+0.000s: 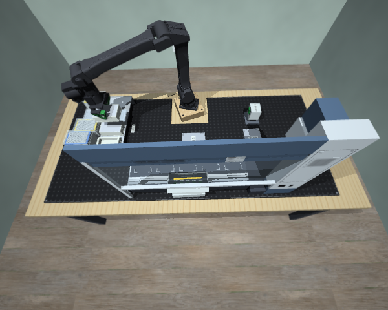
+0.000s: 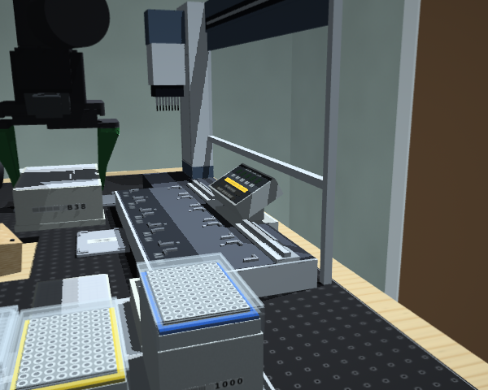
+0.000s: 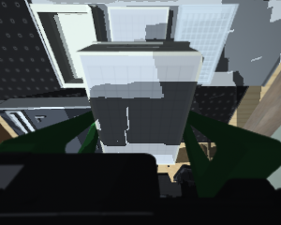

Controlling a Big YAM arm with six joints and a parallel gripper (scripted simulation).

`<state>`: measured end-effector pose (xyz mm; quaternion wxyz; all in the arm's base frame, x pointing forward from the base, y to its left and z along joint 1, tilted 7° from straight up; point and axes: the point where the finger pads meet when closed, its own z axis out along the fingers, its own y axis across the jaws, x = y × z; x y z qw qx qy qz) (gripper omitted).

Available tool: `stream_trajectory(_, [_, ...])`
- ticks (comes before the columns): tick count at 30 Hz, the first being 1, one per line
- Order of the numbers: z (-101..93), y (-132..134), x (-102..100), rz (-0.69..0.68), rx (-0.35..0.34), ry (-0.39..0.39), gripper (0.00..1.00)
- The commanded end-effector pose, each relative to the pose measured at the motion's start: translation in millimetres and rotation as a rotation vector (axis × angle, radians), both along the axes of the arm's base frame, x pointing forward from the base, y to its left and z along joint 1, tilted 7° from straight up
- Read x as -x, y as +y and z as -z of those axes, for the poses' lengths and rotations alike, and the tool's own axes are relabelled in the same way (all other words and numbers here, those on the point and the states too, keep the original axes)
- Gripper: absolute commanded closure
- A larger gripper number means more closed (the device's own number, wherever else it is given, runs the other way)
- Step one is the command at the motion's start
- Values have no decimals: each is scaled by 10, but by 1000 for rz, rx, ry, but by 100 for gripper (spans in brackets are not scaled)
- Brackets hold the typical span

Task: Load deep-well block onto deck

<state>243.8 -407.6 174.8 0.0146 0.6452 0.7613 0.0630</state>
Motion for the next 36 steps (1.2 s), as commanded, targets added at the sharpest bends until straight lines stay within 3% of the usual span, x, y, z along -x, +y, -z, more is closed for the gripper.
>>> stream_trajectory(1, [-248, 71, -67, 5, 61, -33, 100])
stream_trajectory(25, [-237, 1189, 158, 5, 38, -22, 100])
stream_trajectory(27, [-237, 1193, 158, 5, 38, -23, 100])
stream_trajectory(28, [-457, 1029, 82, 13, 87, -56, 100])
stream_trajectory(29, [-437, 971, 101, 25, 87, -56, 100])
stream_trajectory(30, [-362, 1010, -28, 5, 70, -45, 100])
stream_trajectory(36, [-387, 1045, -237, 5, 71, -50, 100])
